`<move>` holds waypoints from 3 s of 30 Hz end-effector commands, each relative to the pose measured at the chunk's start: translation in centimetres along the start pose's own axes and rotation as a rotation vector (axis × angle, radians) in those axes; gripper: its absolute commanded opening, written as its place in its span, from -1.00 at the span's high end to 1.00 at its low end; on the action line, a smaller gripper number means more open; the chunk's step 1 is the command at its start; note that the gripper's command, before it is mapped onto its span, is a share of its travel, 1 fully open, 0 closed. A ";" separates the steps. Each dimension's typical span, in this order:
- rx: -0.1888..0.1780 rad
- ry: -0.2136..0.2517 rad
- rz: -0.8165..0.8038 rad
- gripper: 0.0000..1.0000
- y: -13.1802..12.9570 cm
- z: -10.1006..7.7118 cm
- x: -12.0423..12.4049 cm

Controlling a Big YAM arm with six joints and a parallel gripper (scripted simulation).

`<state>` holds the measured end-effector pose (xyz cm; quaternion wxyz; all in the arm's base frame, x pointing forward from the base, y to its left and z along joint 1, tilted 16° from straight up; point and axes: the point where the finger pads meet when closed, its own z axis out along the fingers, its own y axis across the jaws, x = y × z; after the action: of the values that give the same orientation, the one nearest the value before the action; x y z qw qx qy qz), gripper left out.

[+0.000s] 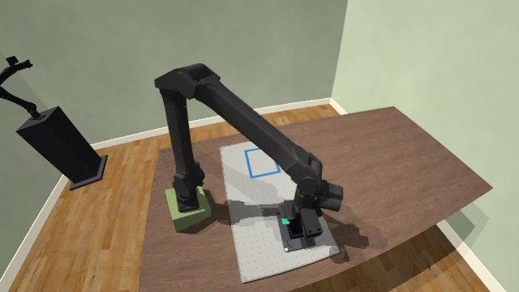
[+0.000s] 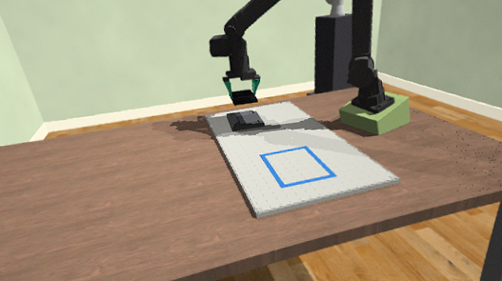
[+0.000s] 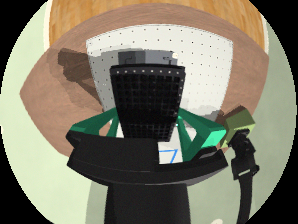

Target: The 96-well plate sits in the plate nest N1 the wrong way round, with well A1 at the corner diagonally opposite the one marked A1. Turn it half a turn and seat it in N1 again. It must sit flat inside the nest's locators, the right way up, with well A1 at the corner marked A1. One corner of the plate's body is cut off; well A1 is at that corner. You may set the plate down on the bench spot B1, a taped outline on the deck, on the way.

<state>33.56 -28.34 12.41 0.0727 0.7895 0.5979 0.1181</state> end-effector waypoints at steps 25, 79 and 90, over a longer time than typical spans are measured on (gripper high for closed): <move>-0.008 -0.005 0.011 1.00 0.8 2.8 0.0; -0.012 -0.007 0.012 1.00 1.0 7.1 -0.1; -0.010 -0.006 0.014 1.00 0.8 7.3 -0.1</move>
<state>35.58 -28.26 5.74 0.0710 0.7928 0.5935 0.1191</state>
